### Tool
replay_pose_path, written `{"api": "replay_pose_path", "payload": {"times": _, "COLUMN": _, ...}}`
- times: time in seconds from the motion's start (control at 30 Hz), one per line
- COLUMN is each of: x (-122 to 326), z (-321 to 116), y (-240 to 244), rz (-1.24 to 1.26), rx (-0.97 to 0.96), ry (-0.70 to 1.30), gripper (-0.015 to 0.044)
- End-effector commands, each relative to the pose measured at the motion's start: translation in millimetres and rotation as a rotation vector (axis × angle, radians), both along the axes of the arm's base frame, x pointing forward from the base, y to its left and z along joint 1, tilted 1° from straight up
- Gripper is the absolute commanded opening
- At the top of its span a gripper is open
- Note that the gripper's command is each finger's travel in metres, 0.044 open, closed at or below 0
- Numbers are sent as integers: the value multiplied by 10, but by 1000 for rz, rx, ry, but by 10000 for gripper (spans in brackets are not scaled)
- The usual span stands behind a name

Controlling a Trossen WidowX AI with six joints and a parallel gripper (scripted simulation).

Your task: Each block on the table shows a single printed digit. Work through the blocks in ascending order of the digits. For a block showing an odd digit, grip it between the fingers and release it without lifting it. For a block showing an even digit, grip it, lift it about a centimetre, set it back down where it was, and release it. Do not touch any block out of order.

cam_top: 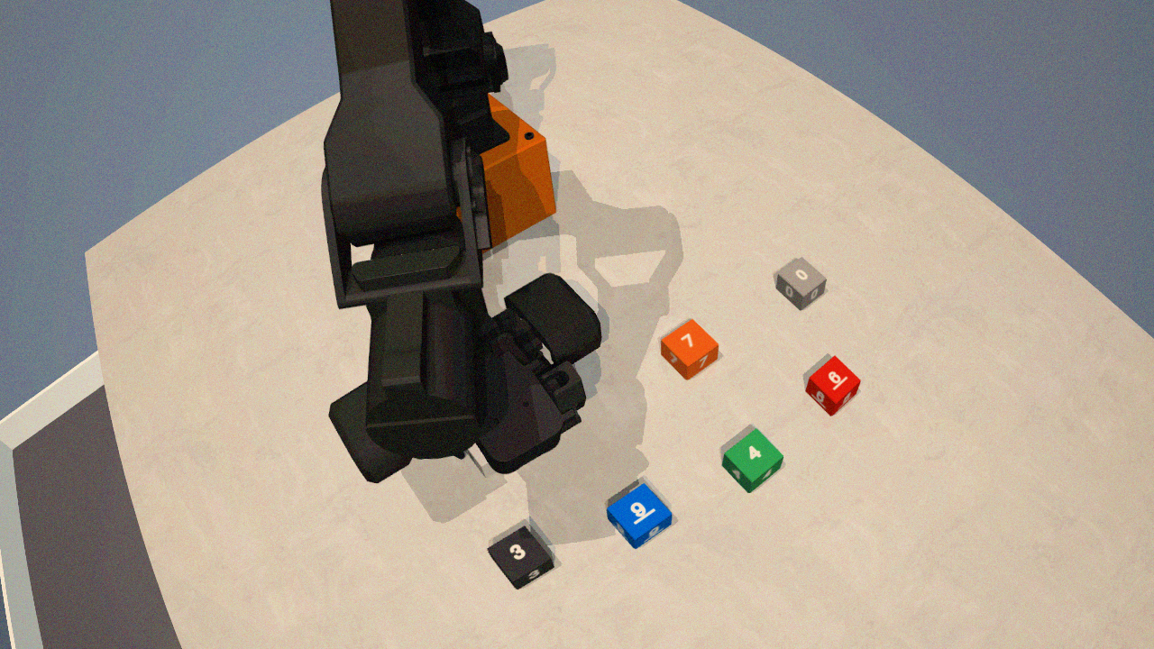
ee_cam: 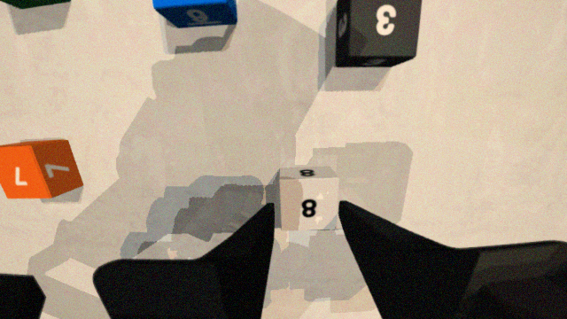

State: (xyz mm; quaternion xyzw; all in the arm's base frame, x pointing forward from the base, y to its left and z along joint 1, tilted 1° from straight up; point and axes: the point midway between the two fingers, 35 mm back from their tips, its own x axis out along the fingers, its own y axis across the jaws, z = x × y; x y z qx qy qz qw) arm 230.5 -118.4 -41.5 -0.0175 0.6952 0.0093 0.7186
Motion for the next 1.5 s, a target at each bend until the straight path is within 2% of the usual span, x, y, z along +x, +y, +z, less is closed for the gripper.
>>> {"api": "replay_pose_path", "payload": {"times": 0.0, "x": 1, "z": -4, "y": 2, "rz": 4, "rx": 1, "ry": -1, "gripper": 278}}
{"api": "replay_pose_path", "payload": {"times": 0.17, "x": 1, "z": -4, "y": 2, "rz": 4, "rx": 1, "ry": -1, "gripper": 400}}
{"api": "replay_pose_path", "payload": {"times": 0.27, "x": 2, "z": 16, "y": 2, "rz": 4, "rx": 1, "ry": -1, "gripper": 400}}
{"api": "replay_pose_path", "payload": {"times": 0.4, "x": -6, "z": 339, "y": 3, "rz": 4, "rx": 1, "ry": -1, "gripper": 400}}
{"api": "replay_pose_path", "payload": {"times": 0.5, "x": -8, "z": 360, "y": 4, "rz": 4, "rx": 1, "ry": -1, "gripper": 400}}
{"api": "replay_pose_path", "payload": {"times": 0.6, "x": 8, "z": 507, "y": -6, "rz": 0, "rx": 0, "ry": -4, "gripper": 321}}
{"api": "replay_pose_path", "payload": {"times": 0.77, "x": -20, "z": 1108, "y": 4, "rz": 0, "rx": 0, "ry": -4, "gripper": 190}}
{"api": "replay_pose_path", "payload": {"times": 0.87, "x": -33, "z": 1172, "y": 11, "rz": 4, "rx": 0, "ry": -2, "gripper": 120}}
{"api": "replay_pose_path", "payload": {"times": 1.13, "x": -10, "z": 1177, "y": 14, "rz": 4, "rx": 0, "ry": -2, "gripper": 120}}
{"api": "replay_pose_path", "payload": {"times": 1.47, "x": 1176, "z": 1234, "y": 507, "rz": 4, "rx": 5, "ry": -11, "gripper": 120}}
